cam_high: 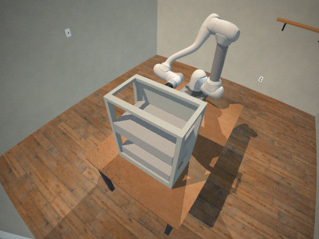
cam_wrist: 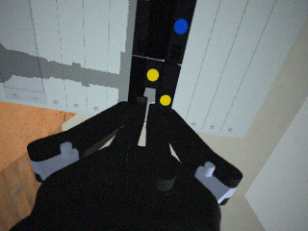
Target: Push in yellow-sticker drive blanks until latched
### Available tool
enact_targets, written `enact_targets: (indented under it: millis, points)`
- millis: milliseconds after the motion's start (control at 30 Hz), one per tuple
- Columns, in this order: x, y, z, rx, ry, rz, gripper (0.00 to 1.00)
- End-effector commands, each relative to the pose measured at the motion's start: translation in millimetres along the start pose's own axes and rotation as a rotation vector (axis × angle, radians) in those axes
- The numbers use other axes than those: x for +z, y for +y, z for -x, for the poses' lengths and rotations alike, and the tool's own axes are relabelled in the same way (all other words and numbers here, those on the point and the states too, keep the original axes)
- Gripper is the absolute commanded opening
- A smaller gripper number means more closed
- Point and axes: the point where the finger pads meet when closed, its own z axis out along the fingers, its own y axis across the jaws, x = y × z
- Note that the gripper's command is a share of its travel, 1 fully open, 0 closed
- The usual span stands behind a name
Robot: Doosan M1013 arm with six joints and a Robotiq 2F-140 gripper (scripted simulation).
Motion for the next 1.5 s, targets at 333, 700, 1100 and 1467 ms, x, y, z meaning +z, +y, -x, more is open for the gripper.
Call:
enact_targets:
  millis: [333, 700, 1100, 1467]
  points:
    - [0.0, 0.1, 0.0, 0.0, 0.0, 0.0, 0.0]
    - [0.0, 0.1, 0.0, 0.0, 0.0, 0.0, 0.0]
    - [5.8, 0.1, 0.0, 0.0, 0.0, 0.0, 0.0]
    - [10.0, 0.0, 0.0, 0.0, 0.0, 0.0, 0.0]
